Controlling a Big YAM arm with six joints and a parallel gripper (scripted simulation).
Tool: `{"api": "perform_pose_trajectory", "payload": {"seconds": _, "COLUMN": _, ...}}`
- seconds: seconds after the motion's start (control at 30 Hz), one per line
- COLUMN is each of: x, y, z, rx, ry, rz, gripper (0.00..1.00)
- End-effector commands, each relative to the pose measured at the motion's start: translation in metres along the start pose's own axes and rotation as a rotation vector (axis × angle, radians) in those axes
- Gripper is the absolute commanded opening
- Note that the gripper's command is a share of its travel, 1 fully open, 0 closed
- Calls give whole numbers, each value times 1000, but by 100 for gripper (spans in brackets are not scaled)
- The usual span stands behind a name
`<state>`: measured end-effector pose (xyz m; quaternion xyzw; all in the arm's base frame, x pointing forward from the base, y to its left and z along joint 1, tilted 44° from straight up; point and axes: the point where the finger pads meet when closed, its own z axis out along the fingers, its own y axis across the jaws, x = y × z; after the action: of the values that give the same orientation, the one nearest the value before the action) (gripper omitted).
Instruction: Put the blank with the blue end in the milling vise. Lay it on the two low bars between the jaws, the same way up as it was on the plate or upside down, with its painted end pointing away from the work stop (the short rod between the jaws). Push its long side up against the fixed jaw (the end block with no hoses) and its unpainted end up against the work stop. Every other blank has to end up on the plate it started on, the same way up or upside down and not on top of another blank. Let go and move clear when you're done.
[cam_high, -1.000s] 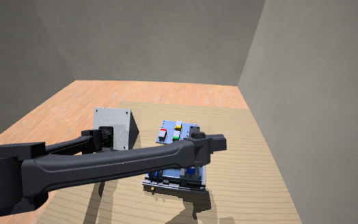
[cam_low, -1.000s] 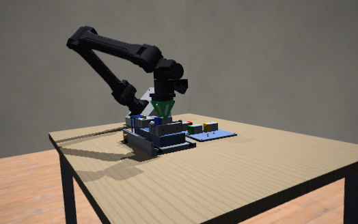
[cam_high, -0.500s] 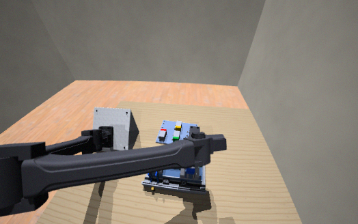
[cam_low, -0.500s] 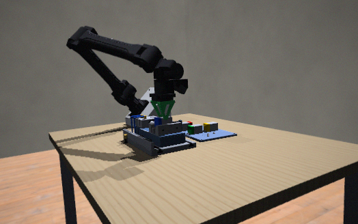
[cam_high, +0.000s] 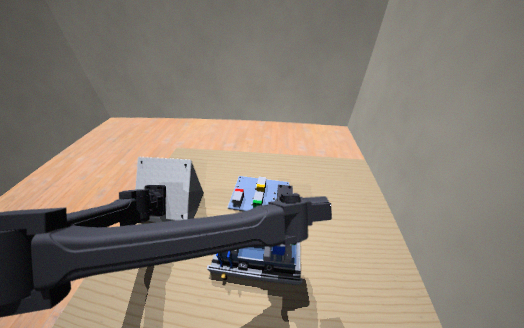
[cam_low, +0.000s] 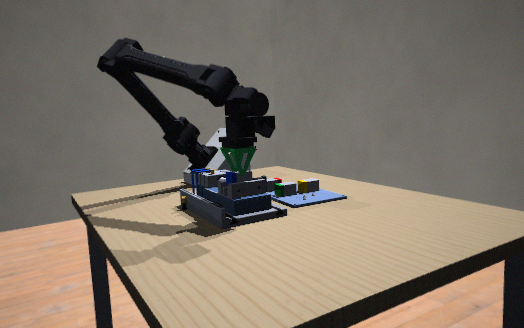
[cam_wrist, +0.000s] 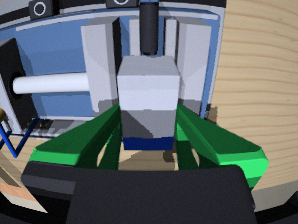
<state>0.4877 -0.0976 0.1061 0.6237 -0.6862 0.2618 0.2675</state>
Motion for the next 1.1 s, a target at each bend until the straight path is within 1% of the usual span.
{"api": "perform_pose_trajectory", "payload": {"seconds": 0.0, "x": 3, "y": -5, "z": 4, "rx": 3, "ry": 2, "rz": 3, "gripper": 0}}
{"api": "perform_pose_trajectory", "payload": {"seconds": 1.07, "x": 0, "y": -6, "z": 3, "rx": 5, "ry": 2, "rz": 2, "gripper": 0}}
